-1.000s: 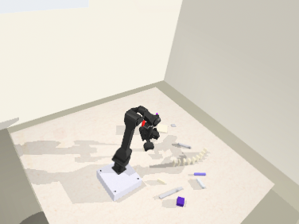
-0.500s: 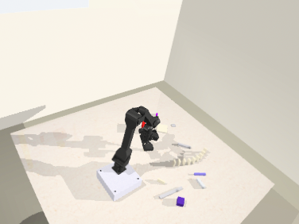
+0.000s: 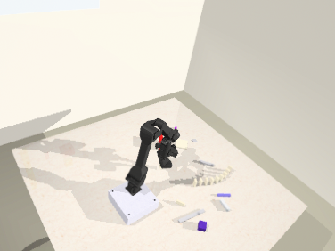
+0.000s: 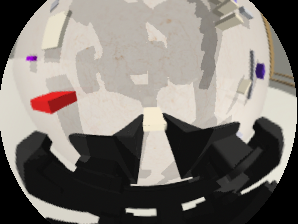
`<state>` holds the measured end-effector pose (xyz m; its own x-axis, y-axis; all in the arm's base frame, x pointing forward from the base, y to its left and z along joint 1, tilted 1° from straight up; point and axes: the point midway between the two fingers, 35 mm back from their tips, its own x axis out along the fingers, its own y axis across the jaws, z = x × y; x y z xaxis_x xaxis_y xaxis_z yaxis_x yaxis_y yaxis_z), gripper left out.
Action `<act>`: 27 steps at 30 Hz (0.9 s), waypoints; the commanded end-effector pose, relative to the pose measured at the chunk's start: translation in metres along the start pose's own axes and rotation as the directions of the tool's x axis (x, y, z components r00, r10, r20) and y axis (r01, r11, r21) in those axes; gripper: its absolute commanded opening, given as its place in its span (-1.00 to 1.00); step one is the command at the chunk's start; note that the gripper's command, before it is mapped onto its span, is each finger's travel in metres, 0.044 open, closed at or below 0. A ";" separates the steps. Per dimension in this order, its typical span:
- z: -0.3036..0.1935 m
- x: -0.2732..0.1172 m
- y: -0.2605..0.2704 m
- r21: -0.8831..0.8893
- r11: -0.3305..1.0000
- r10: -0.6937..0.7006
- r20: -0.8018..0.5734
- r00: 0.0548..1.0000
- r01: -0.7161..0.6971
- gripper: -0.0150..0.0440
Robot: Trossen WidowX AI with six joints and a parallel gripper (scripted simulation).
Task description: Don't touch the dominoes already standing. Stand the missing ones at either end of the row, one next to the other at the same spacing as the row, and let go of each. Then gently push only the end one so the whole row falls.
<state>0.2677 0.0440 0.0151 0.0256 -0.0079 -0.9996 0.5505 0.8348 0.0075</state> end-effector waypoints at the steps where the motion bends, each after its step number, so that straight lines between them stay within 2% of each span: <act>1: 0.008 -0.047 0.007 0.002 1.000 0.019 0.022 1.000 -0.019 -0.13; 6: 0.000 -0.124 0.001 0.000 1.000 0.020 0.021 1.000 -0.020 -0.13; 12: 0.001 -0.126 -0.001 0.000 1.000 0.020 0.021 1.000 -0.020 -0.13; 14: 0.016 -0.127 -0.010 0.000 1.000 0.018 0.023 1.000 -0.018 -0.13; 22: 0.099 -0.129 -0.091 -0.002 1.000 0.006 0.034 0.999 -0.006 -0.13; 27: 0.130 -0.130 -0.151 0.002 1.000 0.000 0.036 0.999 0.000 -0.13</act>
<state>0.2955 -0.1229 0.1475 0.0612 -0.0309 -0.9976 0.5577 0.8300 0.0085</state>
